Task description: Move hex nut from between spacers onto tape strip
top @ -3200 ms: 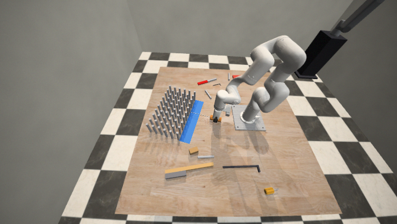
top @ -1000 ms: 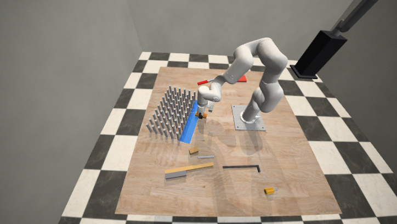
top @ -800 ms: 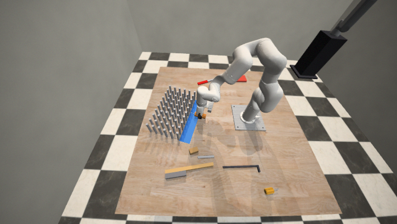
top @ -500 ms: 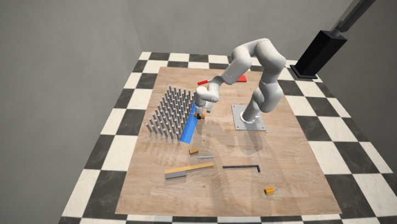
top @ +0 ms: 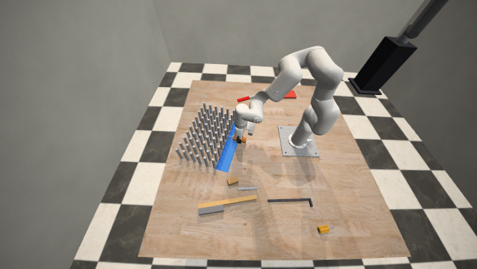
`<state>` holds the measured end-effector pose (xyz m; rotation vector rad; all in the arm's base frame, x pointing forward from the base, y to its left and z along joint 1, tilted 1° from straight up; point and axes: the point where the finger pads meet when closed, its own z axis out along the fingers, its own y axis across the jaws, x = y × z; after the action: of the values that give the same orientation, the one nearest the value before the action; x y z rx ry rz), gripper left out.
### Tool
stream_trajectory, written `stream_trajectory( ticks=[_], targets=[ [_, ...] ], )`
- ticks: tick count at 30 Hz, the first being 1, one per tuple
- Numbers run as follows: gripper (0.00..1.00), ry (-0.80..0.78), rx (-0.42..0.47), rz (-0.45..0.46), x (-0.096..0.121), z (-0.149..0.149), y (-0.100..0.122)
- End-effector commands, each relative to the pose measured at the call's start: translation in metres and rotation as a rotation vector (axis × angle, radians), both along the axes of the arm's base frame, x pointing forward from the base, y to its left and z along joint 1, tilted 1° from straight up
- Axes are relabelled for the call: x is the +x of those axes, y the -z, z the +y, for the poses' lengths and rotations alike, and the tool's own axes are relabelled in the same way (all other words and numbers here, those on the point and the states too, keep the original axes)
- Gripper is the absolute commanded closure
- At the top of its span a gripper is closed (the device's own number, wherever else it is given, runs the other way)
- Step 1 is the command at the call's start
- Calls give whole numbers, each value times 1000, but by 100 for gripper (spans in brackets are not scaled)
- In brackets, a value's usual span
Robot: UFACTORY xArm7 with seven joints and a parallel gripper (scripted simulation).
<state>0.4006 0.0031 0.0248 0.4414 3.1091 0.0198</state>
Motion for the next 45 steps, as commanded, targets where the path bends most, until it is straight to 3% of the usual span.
stream_trajectory(
  ticks=[1,45],
  targets=[
    [100,0,0,-5,2,0,-1],
    [100,0,0,-5,1,0,6]
  ],
)
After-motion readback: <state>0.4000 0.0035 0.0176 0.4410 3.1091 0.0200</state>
